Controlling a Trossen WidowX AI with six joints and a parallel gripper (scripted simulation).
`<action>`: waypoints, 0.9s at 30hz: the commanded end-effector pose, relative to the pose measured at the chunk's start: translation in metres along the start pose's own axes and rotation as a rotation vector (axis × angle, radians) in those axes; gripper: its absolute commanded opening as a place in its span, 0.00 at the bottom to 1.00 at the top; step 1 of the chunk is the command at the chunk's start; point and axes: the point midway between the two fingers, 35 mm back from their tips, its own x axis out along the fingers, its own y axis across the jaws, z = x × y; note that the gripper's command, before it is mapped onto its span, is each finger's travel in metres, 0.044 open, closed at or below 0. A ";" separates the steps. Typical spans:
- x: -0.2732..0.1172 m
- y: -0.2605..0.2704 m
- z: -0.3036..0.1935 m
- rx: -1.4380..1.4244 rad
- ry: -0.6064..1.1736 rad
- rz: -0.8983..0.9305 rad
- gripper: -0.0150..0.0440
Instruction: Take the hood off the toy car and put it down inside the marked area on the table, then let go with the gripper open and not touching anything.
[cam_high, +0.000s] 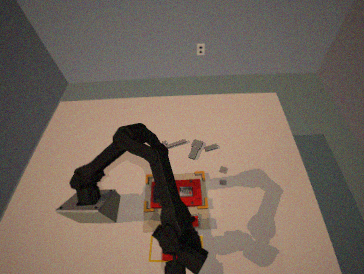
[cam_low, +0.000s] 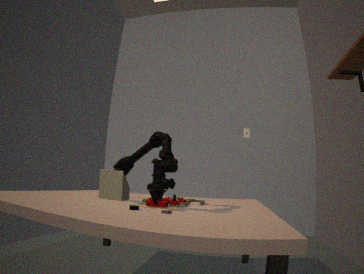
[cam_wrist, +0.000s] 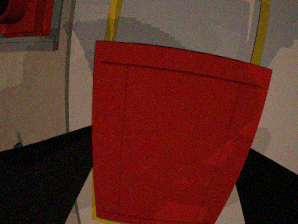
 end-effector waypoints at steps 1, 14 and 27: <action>0.003 0.001 -0.002 0.008 0.001 0.006 0.25; 0.003 0.000 0.000 0.000 0.000 0.000 0.61; -0.022 -0.002 0.002 0.001 0.002 0.001 1.00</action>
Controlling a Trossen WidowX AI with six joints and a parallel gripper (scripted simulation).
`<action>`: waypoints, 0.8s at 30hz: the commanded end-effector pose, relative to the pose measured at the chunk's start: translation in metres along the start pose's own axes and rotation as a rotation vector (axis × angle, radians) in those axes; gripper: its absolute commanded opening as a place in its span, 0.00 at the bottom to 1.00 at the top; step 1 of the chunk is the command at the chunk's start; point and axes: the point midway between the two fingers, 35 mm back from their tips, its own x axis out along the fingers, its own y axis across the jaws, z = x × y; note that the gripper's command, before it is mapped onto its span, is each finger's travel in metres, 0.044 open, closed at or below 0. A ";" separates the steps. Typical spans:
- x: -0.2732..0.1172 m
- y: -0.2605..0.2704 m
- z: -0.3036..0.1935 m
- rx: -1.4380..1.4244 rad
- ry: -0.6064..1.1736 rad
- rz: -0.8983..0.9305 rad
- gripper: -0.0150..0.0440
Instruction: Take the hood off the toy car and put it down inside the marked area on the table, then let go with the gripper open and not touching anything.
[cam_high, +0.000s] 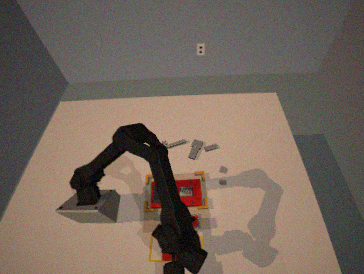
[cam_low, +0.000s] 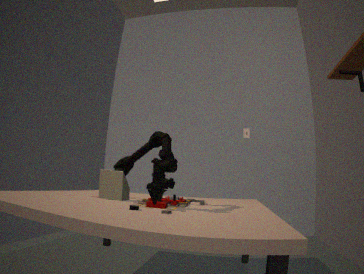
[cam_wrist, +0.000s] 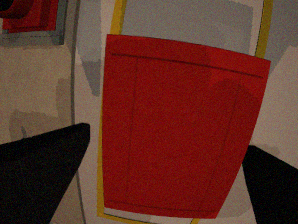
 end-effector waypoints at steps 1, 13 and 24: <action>-0.030 -0.004 0.004 -0.008 -0.008 -0.010 1.00; -0.069 -0.003 0.002 -0.008 -0.005 -0.004 1.00; -0.069 -0.003 0.002 -0.008 -0.005 -0.004 1.00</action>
